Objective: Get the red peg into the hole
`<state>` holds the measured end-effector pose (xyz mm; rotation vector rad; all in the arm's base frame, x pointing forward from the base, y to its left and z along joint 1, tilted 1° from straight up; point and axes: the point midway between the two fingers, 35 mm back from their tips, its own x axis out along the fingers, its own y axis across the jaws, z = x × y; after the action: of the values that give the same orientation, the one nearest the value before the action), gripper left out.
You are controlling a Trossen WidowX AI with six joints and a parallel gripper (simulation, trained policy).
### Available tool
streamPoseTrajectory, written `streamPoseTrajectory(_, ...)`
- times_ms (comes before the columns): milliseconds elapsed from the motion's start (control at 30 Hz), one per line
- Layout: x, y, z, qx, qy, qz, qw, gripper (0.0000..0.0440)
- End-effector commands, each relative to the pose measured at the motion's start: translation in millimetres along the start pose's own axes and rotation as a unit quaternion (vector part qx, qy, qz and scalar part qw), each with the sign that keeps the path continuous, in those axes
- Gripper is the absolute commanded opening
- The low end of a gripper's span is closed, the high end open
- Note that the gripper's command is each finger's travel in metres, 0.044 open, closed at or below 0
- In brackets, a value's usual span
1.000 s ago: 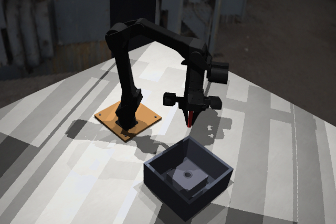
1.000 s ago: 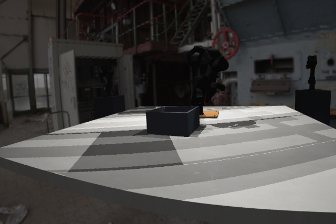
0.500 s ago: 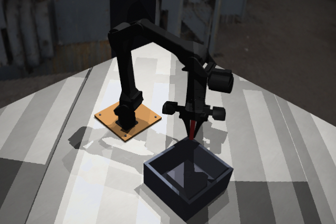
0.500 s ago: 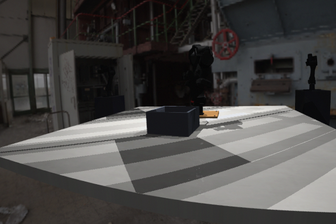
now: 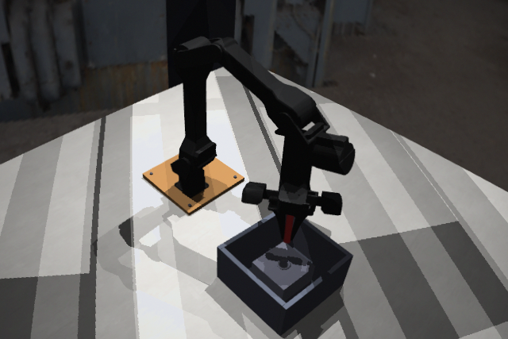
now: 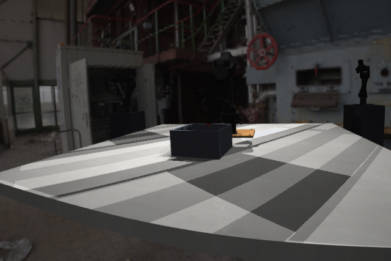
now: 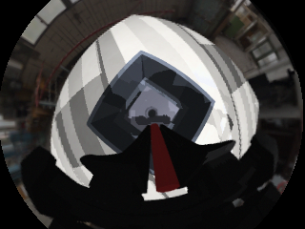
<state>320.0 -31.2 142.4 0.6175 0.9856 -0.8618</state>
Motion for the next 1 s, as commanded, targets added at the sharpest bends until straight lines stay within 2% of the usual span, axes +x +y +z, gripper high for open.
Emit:
streamPoseTrajectory(0, 10, 1, 6, -0.012, 0.006, 0.0, 1.0, 0.0002)
streamPoseTrajectory(500, 49, -1, 10, -0.087, 0.05, 0.007, 0.995, 0.0004)
streamPoseTrajectory(600, 55, -2, 7, -0.1, 0.062, 0.008, 0.993, 0.0047)
streamPoseTrajectory(767, 61, -4, 8, -0.105, 0.078, 0.006, 0.991, 0.0165)
streamPoseTrajectory(900, 58, -2, 17, -0.123, 0.08, 0.01, 0.989, 0.0174)
streamPoseTrajectory(967, 56, 3, 23, -0.126, 0.079, 0.017, 0.989, 0.0199)
